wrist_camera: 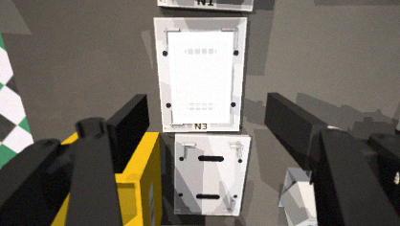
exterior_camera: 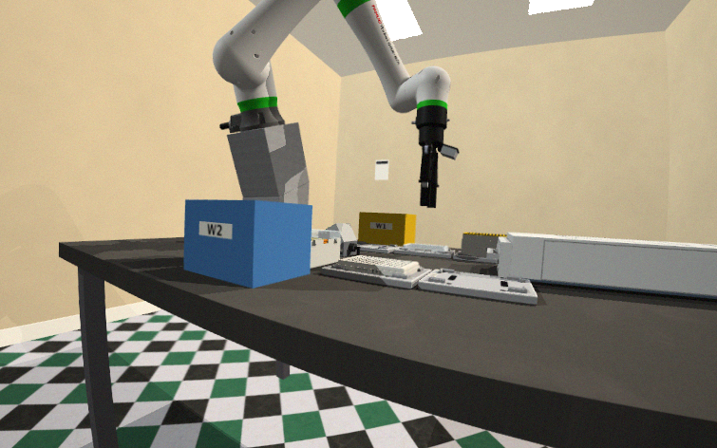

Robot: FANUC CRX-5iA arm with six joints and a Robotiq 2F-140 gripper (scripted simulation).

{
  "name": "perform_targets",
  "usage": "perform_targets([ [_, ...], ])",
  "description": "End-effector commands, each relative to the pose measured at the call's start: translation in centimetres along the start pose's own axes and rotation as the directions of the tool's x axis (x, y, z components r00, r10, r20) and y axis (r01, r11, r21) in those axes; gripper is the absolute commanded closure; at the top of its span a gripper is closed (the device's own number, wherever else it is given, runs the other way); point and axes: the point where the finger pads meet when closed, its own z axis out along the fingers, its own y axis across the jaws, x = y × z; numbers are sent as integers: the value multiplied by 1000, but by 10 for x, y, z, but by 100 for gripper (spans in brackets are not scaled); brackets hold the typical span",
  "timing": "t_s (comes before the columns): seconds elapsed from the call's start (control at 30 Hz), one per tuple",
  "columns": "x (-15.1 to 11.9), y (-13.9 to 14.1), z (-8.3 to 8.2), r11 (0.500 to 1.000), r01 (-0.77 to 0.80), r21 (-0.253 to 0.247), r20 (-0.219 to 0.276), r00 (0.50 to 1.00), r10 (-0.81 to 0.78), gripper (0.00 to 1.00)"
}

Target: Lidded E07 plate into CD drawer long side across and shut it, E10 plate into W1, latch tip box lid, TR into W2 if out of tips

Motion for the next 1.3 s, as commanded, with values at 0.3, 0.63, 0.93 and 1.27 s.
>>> perform_targets([
  [0.3, 0, -3, 3, 1000, -1, -1, -4, 1000, 1, 30],
  [0.63, 0, -3, 14, 1000, -1, -1, -4, 1000, 1, 30],
  [0.93, 0, -3, 26, 1000, -1, -1, -4, 1000, 1, 30],
  [1.27, 0, -3, 36, 1000, -1, -1, -4, 1000, 1, 30],
])
